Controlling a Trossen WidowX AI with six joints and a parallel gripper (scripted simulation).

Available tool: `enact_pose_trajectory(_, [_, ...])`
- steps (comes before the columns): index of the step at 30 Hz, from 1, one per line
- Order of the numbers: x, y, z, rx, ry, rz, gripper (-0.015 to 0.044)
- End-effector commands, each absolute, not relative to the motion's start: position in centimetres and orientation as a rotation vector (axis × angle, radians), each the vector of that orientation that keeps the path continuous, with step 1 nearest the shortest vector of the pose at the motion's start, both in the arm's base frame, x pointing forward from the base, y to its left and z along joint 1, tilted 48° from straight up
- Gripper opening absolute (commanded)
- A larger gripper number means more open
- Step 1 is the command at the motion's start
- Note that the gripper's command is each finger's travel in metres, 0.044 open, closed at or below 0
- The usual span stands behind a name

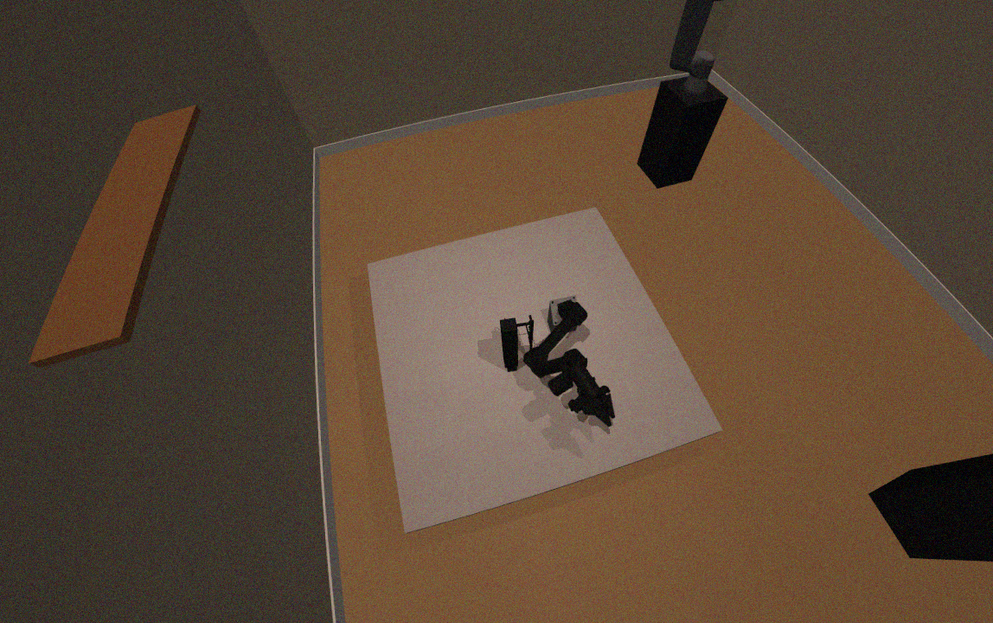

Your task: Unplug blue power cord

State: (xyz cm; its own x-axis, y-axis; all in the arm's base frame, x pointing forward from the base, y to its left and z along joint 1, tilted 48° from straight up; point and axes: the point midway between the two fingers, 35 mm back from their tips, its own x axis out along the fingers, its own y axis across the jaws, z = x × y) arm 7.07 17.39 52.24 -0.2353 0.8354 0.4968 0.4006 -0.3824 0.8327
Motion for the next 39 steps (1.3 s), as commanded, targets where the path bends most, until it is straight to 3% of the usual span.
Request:
enact_pose_trajectory(1, [6.9,17.3,52.4,1.658,1.475,1.661,0.0374])
enact_pose_trajectory(9, [-2.9,12.1,56.3,1.492,1.425,2.128,0.0164])
enact_pose_trajectory(20, [-11.9,2.1,57.3,1.246,1.421,2.661,0.0160])
enact_pose_trajectory(26, [-15.8,-6.9,56.1,0.997,1.376,3.062,0.0160])
enact_pose_trajectory(39, [-15.2,-23.7,49.3,0.368,1.143,3.785,0.0160])
